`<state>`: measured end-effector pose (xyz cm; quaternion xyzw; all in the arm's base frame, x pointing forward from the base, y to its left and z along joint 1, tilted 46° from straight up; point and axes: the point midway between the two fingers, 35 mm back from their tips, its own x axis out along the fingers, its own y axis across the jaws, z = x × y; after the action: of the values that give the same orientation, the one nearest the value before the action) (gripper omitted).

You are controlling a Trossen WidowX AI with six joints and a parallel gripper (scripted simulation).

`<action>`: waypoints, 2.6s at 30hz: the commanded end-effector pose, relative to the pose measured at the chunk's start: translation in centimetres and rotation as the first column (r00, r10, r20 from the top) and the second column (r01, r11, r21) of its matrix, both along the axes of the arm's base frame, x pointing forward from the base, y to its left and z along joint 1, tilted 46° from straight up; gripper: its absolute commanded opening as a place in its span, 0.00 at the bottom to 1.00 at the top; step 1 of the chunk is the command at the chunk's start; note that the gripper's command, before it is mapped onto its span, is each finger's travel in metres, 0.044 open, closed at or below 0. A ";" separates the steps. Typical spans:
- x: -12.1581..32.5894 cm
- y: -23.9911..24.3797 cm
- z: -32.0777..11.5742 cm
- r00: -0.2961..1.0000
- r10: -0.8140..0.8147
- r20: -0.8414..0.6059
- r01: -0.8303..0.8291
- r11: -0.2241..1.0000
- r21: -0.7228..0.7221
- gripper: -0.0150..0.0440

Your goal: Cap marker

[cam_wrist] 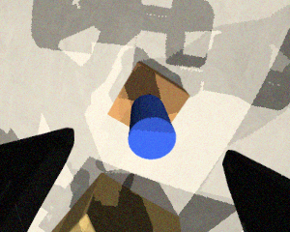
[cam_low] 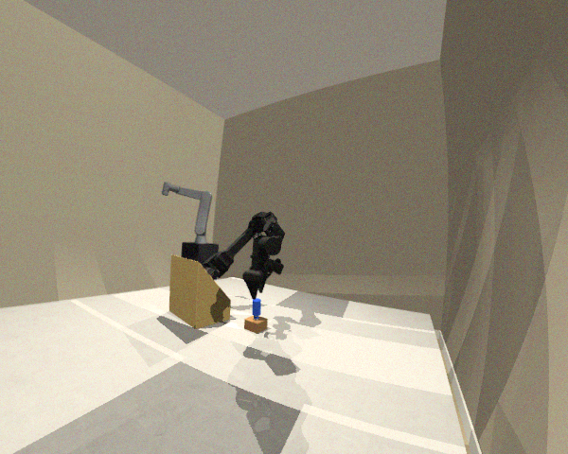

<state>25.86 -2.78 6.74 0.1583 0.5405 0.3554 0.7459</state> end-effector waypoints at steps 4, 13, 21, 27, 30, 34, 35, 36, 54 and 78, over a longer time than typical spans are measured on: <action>-0.6 -1.8 2.0 1.000 0.003 0.011 -0.003 1.000 -0.005 1.00; -0.4 -1.3 0.9 0.922 -0.267 -0.281 0.286 0.958 0.026 0.60; -0.4 -1.3 0.9 0.922 -0.267 -0.281 0.286 0.958 0.026 0.25; -0.4 -1.3 0.9 0.922 -0.267 -0.281 0.286 0.958 0.026 0.25; -0.4 -1.2 0.9 0.922 -0.267 -0.281 0.286 0.958 0.026 0.25; -0.4 -1.0 0.7 0.922 -0.267 -0.281 0.286 0.958 0.026 0.25; -0.4 -0.9 0.6 0.922 -0.267 -0.281 0.286 0.958 0.026 0.25; -0.3 -0.8 0.5 0.922 -0.267 -0.281 0.286 0.958 0.026 0.25; 0.1 0.9 -1.2 0.922 -0.267 -0.281 0.286 0.958 0.027 0.25; -1.2 -5.2 4.7 0.924 -0.272 -0.270 0.288 0.957 0.020 0.25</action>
<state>25.31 -6.83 10.33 0.3009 0.5927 0.2328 0.7099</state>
